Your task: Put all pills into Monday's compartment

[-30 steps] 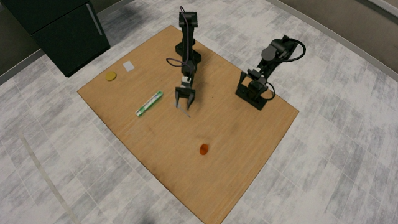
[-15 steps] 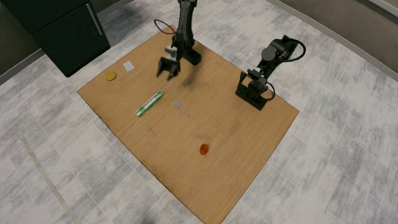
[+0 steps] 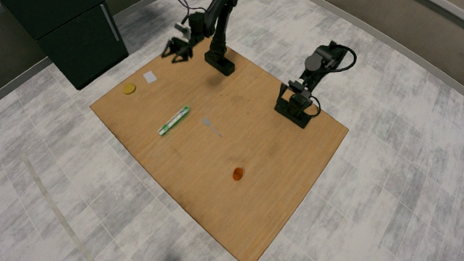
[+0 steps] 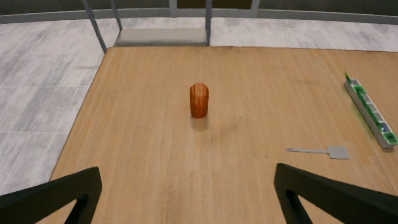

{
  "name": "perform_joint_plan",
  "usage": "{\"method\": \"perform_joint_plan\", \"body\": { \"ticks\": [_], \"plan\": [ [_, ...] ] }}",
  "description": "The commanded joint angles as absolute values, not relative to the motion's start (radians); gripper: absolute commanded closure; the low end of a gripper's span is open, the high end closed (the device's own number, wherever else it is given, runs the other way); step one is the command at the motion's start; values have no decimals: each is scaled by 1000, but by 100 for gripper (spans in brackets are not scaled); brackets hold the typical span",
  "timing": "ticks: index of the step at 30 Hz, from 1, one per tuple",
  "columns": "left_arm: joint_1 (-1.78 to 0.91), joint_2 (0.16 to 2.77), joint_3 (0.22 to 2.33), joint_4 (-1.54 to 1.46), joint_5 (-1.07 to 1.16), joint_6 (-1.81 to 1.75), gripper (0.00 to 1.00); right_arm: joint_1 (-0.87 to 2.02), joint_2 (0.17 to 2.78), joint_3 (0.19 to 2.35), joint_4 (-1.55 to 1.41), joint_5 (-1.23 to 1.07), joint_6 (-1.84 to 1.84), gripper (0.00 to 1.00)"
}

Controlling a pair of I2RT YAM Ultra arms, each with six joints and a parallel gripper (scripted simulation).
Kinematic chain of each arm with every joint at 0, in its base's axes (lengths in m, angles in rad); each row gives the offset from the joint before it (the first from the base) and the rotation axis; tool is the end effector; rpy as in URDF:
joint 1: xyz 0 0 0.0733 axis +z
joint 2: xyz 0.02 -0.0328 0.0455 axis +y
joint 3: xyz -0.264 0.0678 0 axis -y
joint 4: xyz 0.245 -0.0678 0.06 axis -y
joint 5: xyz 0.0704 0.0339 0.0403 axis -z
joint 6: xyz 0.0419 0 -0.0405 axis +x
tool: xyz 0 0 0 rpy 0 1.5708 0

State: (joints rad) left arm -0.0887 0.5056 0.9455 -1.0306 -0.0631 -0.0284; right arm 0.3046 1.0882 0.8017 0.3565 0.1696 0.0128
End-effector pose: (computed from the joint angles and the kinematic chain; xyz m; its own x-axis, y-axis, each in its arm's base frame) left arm 0.0783 -0.0032 0.3426 -0.5556 0.0210 -0.8312 0.0205 0.9997 0.0115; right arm 0.2507 0.0725 0.3486 0.0650 0.0337 -0.9973 -0.1358 0.9904 0.0246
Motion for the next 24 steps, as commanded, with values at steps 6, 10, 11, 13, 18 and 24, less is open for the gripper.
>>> {"method": "perform_joint_plan", "body": {
  "ticks": [6, 10, 11, 13, 18, 24],
  "plan": [
    [-84, 492, 946, -1024, -57, -22, 0, 169, 1040, 928, 136, 83, 28, 44],
    [-84, 492, 946, -1024, -57, -22, 0, 100, 1029, 990, 76, 50, 32, 44],
    [-84, 492, 946, -1024, -57, -22, 0, 77, 1029, 1010, 59, 40, 33, 44],
    [-84, 492, 946, -1024, -57, -22, 0, 45, 1041, 1038, 35, 22, 36, 44],
    [-84, 492, 946, -1024, -57, -22, 0, -2, 1054, 1083, -1, -6, 39, 44],
    [-84, 492, 946, -1024, -57, -22, 0, 0, 1055, 1075, -14, -2, 28, 21]
  ]
}}
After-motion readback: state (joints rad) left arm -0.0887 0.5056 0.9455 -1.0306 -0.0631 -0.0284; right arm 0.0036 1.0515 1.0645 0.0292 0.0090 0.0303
